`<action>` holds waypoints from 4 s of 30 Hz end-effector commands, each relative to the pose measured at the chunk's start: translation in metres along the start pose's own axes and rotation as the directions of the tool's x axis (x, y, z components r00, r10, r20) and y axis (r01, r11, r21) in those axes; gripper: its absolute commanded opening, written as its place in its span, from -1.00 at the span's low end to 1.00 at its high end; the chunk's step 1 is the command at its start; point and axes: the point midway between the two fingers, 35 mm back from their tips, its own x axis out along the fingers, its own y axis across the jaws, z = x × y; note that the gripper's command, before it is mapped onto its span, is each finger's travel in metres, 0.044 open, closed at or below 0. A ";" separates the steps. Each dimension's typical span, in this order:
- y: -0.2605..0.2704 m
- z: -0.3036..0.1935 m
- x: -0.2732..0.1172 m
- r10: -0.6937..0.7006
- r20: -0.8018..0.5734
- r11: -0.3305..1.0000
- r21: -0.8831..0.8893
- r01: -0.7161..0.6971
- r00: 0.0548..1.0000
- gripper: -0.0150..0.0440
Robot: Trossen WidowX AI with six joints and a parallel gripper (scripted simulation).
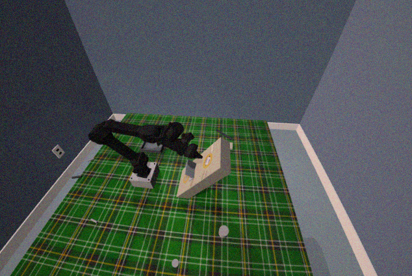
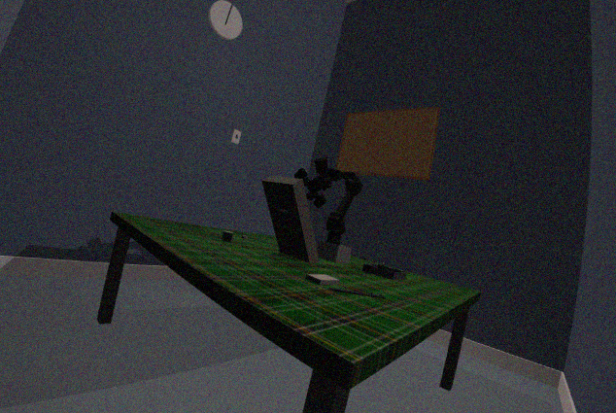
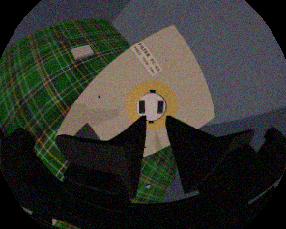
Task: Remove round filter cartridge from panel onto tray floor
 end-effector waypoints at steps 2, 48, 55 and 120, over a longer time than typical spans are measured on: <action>0.000 0.000 0.008 0.001 0.002 1.000 -0.006 -0.001 1.000 -0.12; 0.001 0.000 0.039 -0.001 0.003 1.000 -0.006 0.001 1.000 -0.12; 0.001 0.000 0.043 -0.001 0.003 1.000 -0.006 0.001 1.000 -0.12; 0.001 0.000 0.054 -0.001 0.004 0.607 0.795 -0.002 1.000 -0.49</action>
